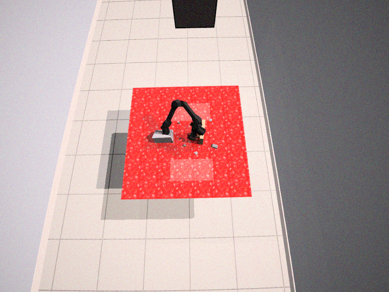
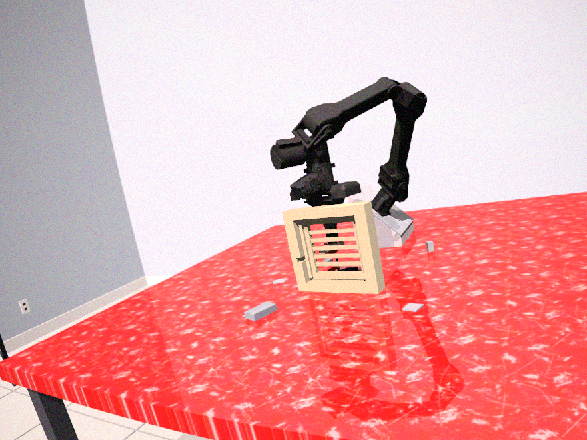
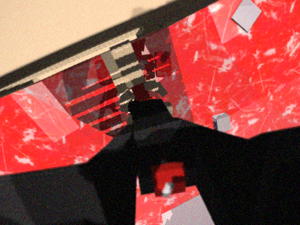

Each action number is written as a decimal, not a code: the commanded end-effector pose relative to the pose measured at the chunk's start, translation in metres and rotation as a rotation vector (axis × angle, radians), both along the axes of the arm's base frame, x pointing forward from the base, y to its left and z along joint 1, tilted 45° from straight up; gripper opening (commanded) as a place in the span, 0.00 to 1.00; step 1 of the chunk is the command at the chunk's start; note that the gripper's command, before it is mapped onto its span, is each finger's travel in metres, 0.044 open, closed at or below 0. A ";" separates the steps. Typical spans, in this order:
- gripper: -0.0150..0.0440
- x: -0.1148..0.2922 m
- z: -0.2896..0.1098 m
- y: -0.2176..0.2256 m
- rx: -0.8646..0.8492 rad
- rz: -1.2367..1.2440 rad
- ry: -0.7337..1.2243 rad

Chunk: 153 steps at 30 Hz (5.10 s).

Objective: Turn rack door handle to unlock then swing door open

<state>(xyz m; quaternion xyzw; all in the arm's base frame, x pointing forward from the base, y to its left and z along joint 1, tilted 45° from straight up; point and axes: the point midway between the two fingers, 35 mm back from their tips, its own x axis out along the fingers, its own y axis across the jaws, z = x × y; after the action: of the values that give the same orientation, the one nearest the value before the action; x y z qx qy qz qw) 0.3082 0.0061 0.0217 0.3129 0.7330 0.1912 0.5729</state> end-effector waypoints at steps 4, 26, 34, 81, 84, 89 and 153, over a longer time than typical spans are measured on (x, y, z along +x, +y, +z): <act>0.29 0.000 0.000 0.001 -0.051 -0.255 0.240; 0.29 0.000 0.000 0.001 -0.212 -1.035 0.976; 0.29 0.000 0.000 0.001 -0.244 -1.194 1.125; 0.75 0.000 0.000 0.001 -0.072 -0.356 0.336; 0.75 0.000 0.000 0.001 -0.050 -0.249 0.235; 0.75 0.000 0.000 0.001 -0.013 -0.071 0.067; 0.65 0.000 -0.001 0.001 0.298 1.444 -1.360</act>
<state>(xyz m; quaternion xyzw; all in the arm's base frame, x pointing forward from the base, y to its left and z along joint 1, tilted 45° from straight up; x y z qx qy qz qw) 0.3079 0.0048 0.0210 -0.3136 0.2364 0.7186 0.5739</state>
